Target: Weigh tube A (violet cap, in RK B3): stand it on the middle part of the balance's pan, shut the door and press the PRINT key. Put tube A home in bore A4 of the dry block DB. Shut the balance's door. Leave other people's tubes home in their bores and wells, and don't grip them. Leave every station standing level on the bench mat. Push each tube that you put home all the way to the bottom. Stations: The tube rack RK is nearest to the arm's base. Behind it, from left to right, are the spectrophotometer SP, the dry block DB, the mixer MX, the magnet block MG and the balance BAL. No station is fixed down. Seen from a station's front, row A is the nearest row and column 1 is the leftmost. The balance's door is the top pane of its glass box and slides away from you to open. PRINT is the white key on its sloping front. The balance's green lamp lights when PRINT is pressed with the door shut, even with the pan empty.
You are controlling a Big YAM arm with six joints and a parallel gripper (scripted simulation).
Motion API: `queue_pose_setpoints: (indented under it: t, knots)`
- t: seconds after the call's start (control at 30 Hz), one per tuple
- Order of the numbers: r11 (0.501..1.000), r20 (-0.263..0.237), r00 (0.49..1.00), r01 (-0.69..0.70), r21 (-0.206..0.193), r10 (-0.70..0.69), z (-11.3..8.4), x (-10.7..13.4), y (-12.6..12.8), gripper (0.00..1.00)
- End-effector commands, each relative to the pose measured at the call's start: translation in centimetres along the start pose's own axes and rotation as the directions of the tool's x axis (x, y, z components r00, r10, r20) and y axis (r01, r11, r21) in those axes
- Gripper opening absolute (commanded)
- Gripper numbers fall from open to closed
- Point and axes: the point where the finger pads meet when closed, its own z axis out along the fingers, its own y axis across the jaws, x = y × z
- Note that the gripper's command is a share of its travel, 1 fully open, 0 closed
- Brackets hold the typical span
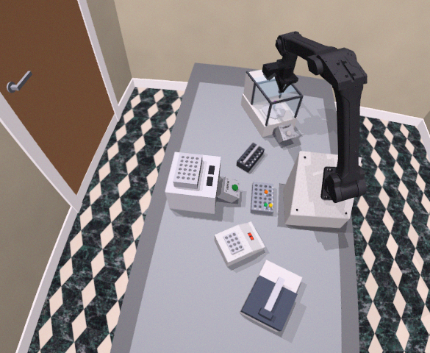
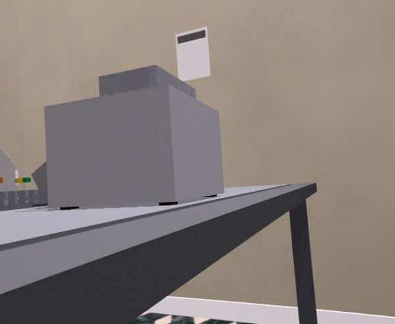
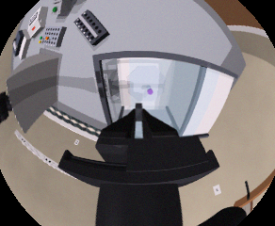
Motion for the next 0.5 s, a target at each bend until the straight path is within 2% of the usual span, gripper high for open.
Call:
queue_pose_setpoints:
  t: [0.0, 0.43, 0.47]
  knots:
    - [0.999, -0.001, 1.0, 0.009, 0.036, -0.009, -1.6, 0.1, 0.0, 0.06]
    - [0.999, -0.002, 1.0, 0.008, 0.035, -0.008, -1.5, 0.1, 1.1, 0.06]
    - [1.0, 0.0, 1.0, 0.006, 0.024, -0.006, -1.2, 0.0, 1.3, 0.06]
